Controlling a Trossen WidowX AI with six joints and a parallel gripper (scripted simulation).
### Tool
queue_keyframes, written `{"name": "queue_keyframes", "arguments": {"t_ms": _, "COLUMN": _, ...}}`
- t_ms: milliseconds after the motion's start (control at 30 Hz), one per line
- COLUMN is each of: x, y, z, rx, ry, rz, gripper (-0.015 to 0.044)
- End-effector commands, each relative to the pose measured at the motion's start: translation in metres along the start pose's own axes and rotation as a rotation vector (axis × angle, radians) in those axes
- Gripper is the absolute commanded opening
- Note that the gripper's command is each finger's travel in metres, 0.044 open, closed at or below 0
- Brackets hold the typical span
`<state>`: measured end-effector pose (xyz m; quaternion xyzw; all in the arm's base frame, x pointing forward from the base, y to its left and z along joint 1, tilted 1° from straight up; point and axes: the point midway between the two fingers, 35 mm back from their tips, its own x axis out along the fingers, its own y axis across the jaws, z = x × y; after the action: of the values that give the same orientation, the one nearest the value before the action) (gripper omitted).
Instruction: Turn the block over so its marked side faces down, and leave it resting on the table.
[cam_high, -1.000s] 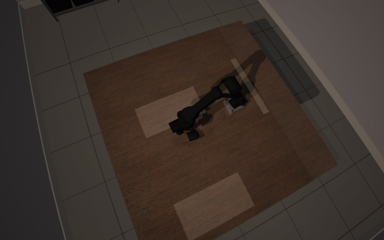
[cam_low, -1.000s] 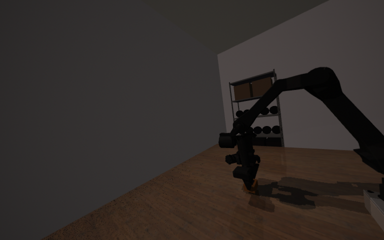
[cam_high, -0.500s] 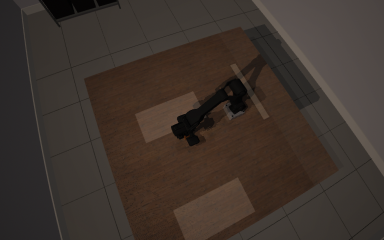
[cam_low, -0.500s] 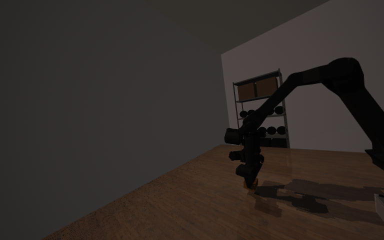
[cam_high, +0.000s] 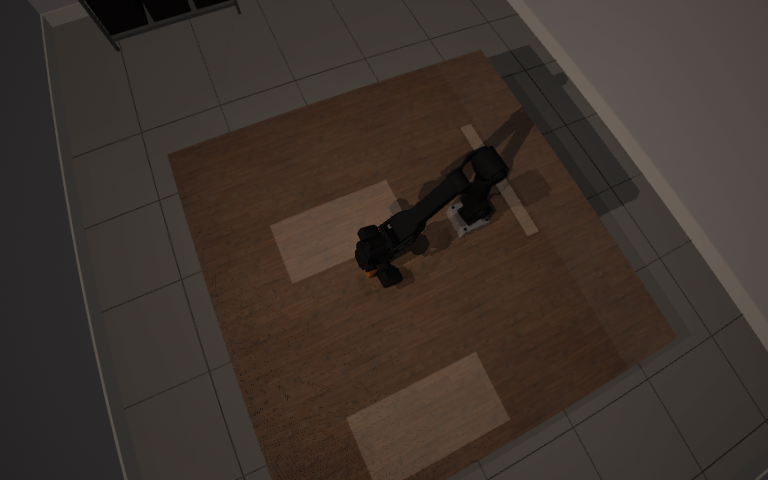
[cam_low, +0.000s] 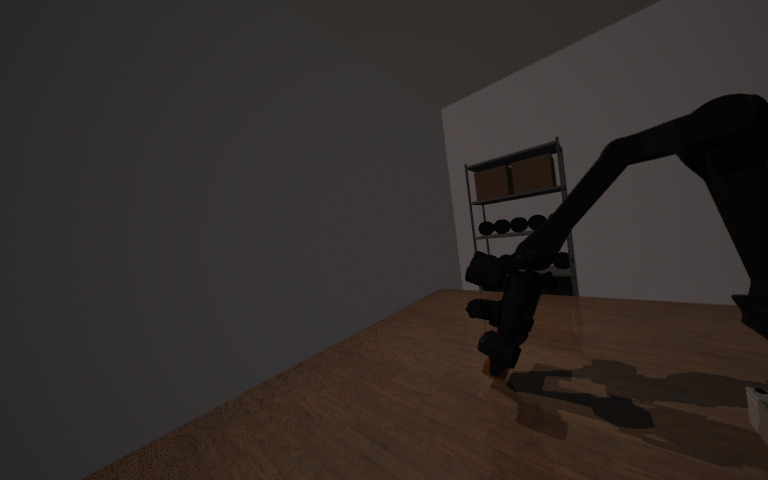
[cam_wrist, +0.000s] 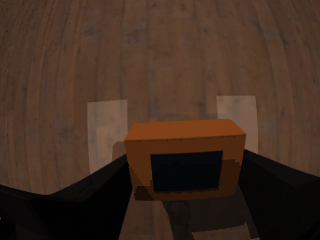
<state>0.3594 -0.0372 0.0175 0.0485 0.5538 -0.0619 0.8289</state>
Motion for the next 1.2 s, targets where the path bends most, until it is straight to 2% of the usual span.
{"name": "queue_keyframes", "arguments": {"t_ms": 0, "x": -0.002, "y": 0.000, "z": -0.001, "rx": 0.006, "ry": -0.055, "rz": -0.003, "gripper": 0.0000}}
{"name": "queue_keyframes", "arguments": {"t_ms": 467, "x": -0.007, "y": -0.001, "z": -0.006, "rx": 0.009, "ry": -0.223, "rz": -0.001, "gripper": 0.0000}}
{"name": "queue_keyframes", "arguments": {"t_ms": 1167, "x": 0.033, "y": 0.001, "z": -0.002, "rx": 0.004, "ry": -0.495, "rz": -0.004, "gripper": 0.0000}}
